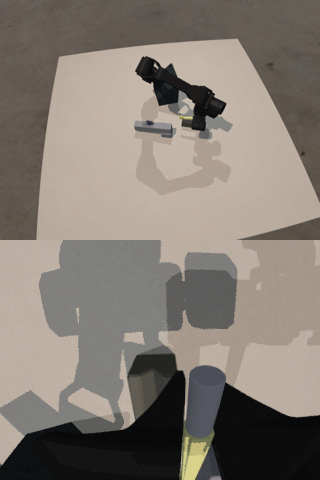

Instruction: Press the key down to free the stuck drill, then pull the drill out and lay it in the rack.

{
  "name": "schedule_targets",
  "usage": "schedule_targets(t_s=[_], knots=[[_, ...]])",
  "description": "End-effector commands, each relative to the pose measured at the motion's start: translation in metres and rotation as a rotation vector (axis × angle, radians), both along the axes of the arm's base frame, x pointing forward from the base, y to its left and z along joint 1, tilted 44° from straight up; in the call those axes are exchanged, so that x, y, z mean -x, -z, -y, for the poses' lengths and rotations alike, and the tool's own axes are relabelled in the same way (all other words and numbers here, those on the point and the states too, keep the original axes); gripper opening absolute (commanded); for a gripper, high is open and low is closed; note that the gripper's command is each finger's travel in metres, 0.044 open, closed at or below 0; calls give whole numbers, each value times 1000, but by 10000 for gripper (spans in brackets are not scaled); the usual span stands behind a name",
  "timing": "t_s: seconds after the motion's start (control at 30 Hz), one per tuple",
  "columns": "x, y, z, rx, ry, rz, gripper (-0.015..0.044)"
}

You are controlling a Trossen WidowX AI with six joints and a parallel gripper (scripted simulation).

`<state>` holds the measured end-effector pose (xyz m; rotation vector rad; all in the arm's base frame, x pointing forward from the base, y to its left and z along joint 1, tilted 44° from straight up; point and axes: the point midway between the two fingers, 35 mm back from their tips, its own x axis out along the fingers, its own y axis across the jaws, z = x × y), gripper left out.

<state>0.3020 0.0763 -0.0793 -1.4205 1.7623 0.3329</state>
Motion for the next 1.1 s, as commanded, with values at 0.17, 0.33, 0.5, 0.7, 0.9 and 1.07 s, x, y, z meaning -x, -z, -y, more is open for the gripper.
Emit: schedule_targets(t_s=[0.17, 0.33, 0.5, 0.7, 0.9, 1.07], knots=[[13, 7, -7, -3, 3, 0, 0], [19, 10, -10, -3, 3, 0, 0], [21, 13, -10, -3, 3, 0, 0], [20, 21, -2, -3, 3, 0, 0], [21, 28, 3, -3, 3, 0, 0], [22, 31, 7, -2, 3, 0, 0]])
